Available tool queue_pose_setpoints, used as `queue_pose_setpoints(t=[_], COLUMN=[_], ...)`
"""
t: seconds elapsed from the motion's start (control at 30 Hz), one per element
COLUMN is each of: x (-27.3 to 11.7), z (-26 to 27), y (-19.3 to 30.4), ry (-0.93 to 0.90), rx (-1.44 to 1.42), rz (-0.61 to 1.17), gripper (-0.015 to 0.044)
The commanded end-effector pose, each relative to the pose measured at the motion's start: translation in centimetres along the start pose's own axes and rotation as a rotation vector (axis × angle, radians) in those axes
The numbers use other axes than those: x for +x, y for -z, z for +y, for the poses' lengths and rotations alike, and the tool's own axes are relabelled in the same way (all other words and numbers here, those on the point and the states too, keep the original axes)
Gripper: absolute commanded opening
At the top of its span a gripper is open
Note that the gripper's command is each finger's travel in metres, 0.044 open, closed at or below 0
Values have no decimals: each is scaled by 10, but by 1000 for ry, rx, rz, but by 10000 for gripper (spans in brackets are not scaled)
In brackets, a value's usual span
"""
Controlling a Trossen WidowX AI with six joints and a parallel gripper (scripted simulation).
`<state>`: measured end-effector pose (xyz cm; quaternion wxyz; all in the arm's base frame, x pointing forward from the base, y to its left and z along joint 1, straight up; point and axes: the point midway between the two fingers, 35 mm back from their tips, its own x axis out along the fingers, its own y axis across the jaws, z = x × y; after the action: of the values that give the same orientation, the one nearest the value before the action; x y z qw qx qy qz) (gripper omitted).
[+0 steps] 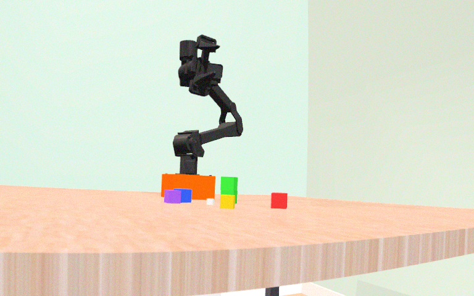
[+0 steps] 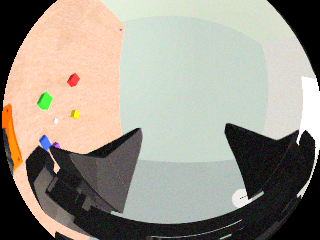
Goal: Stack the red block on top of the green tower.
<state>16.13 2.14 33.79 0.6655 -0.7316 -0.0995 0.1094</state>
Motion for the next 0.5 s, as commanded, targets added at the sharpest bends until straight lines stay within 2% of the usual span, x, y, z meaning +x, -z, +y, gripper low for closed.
queue_pose_setpoints(t=[0.0,0.03,0.47], x=[0,1,38], z=[0,-1,3], y=[1,2,39], ry=[-1,-6,-174], rx=[9,36,698], rz=[0,-2,-4], gripper=[426,440,440])
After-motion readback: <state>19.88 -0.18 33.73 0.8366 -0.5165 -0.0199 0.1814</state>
